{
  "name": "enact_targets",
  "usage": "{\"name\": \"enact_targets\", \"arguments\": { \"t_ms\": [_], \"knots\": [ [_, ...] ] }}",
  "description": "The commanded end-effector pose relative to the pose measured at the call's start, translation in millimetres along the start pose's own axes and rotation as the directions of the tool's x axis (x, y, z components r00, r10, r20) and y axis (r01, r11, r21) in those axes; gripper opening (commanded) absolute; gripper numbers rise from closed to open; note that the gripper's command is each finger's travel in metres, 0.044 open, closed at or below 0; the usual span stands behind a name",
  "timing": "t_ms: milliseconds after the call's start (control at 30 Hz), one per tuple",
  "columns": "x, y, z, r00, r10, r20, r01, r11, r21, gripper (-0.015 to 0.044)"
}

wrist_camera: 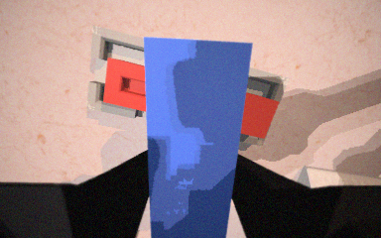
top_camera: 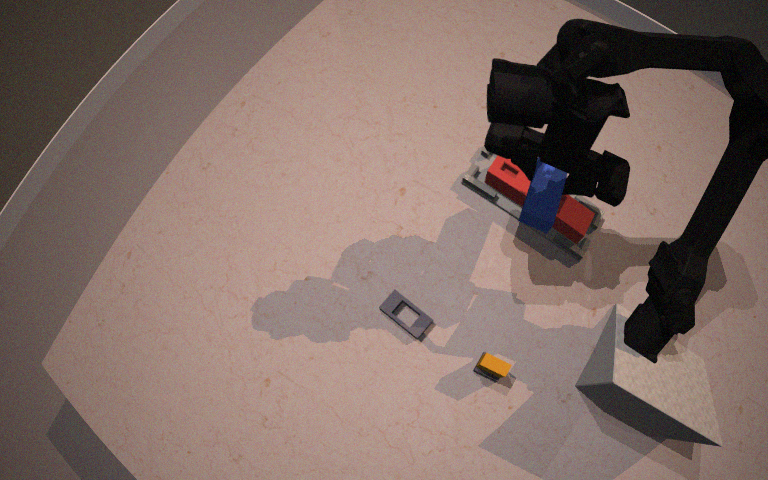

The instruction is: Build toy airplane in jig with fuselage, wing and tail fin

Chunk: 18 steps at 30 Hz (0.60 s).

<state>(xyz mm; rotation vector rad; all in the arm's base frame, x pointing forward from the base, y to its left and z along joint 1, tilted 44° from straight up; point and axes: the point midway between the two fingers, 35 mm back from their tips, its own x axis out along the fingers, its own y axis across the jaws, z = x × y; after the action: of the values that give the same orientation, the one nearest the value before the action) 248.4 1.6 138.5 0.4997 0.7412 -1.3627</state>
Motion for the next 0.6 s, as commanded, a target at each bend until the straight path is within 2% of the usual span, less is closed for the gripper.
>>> {"name": "enact_targets", "arguments": {
  "t_ms": [0,300,533,567],
  "knots": [
    [3.7,-11.1,7.6,1.0,0.006,0.006,-0.006,0.997,0.077,0.0],
    [12.1,-30.0,17.7,1.0,0.003,0.012,-0.005,0.979,0.203,0.0],
    [12.2,-29.9,17.7,1.0,0.003,0.012,-0.005,0.979,0.203,0.0184],
    [12.1,-29.9,17.8,1.0,0.003,0.012,-0.005,0.979,0.203,0.0195]
  ]
}}
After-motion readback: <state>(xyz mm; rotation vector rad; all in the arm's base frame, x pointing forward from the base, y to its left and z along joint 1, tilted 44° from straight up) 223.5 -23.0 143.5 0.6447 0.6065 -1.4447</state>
